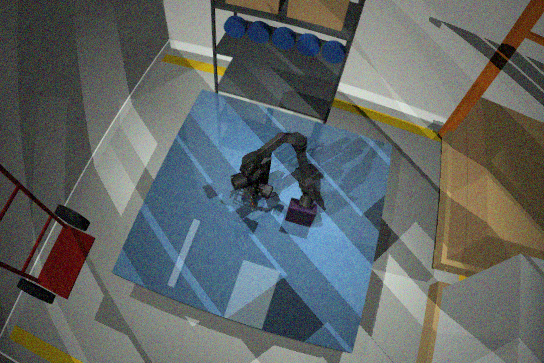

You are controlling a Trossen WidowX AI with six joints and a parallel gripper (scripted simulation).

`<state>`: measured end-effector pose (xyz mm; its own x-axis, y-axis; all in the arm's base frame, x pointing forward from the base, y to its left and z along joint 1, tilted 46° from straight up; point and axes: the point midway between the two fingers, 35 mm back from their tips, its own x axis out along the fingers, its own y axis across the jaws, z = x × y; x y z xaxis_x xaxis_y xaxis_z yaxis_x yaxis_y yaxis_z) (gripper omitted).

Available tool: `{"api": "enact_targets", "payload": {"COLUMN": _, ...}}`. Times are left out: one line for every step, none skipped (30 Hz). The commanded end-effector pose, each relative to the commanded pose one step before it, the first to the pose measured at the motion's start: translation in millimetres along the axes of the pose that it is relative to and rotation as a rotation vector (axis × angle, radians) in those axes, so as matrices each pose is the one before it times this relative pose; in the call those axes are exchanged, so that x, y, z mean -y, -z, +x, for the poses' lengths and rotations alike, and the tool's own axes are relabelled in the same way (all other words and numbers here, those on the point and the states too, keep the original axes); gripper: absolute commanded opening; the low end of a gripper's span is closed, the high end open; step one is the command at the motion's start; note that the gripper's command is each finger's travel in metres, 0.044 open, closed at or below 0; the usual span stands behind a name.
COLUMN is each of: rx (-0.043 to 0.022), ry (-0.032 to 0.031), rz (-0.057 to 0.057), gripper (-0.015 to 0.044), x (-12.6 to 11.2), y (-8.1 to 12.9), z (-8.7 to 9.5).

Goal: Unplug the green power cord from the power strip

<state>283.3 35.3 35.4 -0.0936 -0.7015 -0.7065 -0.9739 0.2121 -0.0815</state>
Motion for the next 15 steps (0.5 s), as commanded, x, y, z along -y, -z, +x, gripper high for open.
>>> {"api": "enact_targets", "payload": {"rx": 0.00248, "ry": 0.01011, "rz": -0.0041, "gripper": 0.016, "x": 0.78, "y": -0.86, "z": -6.16}}
{"api": "enact_targets", "payload": {"rx": 0.0, "ry": 0.0, "rz": 0.0, "gripper": 0.016, "x": 0.0, "y": 0.0, "z": 0.0}}
{"api": "enact_targets", "payload": {"rx": 0.0, "ry": 0.0, "rz": 0.0, "gripper": 0.016, "x": 0.0, "y": 0.27, "z": -0.01}}
{"api": "enact_targets", "payload": {"rx": -0.00001, "ry": -0.00001, "rz": 0.0, "gripper": 0.016, "x": 0.01, "y": 0.52, "z": -0.01}}
{"api": "enact_targets", "payload": {"rx": -0.00002, "ry": -0.00001, "rz": 0.0, "gripper": 0.016, "x": 0.01, "y": 0.78, "z": -0.02}}
{"api": "enact_targets", "payload": {"rx": -0.00002, "ry": -0.00001, "rz": 0.0, "gripper": 0.016, "x": 0.01, "y": 1.03, "z": -0.02}}
{"api": "enact_targets", "payload": {"rx": -0.00003, "ry": -0.00001, "rz": 0.0, "gripper": 0.016, "x": 0.01, "y": 1.29, "z": -0.03}}
{"api": "enact_targets", "payload": {"rx": -0.00004, "ry": -0.00002, "rz": 0.0, "gripper": 0.016, "x": 0.0, "y": 1.53, "z": -0.03}}
{"api": "enact_targets", "payload": {"rx": -0.00005, "ry": -0.00002, "rz": 0.0, "gripper": 0.016, "x": -0.01, "y": 1.65, "z": -0.02}}
{"api": "enact_targets", "payload": {"rx": -0.00006, "ry": -0.00002, "rz": 0.0, "gripper": 0.016, "x": -0.02, "y": 1.67, "z": -0.02}}
{"api": "enact_targets", "payload": {"rx": -0.00006, "ry": -0.00002, "rz": 0.0, "gripper": 0.016, "x": -0.03, "y": 1.67, "z": -0.02}}
{"api": "enact_targets", "payload": {"rx": -0.00007, "ry": -0.00002, "rz": 0.0, "gripper": 0.016, "x": -0.04, "y": 1.67, "z": -0.01}}
{"api": "enact_targets", "payload": {"rx": -0.00007, "ry": -0.00002, "rz": 0.0, "gripper": 0.016, "x": -0.04, "y": 1.66, "z": -0.01}}
{"api": "enact_targets", "payload": {"rx": -0.00008, "ry": -0.00002, "rz": 0.0, "gripper": 0.016, "x": -0.05, "y": 1.66, "z": 0.0}}
{"api": "enact_targets", "payload": {"rx": -0.00009, "ry": -0.00002, "rz": 0.0, "gripper": 0.016, "x": -0.06, "y": 1.66, "z": 0.0}}
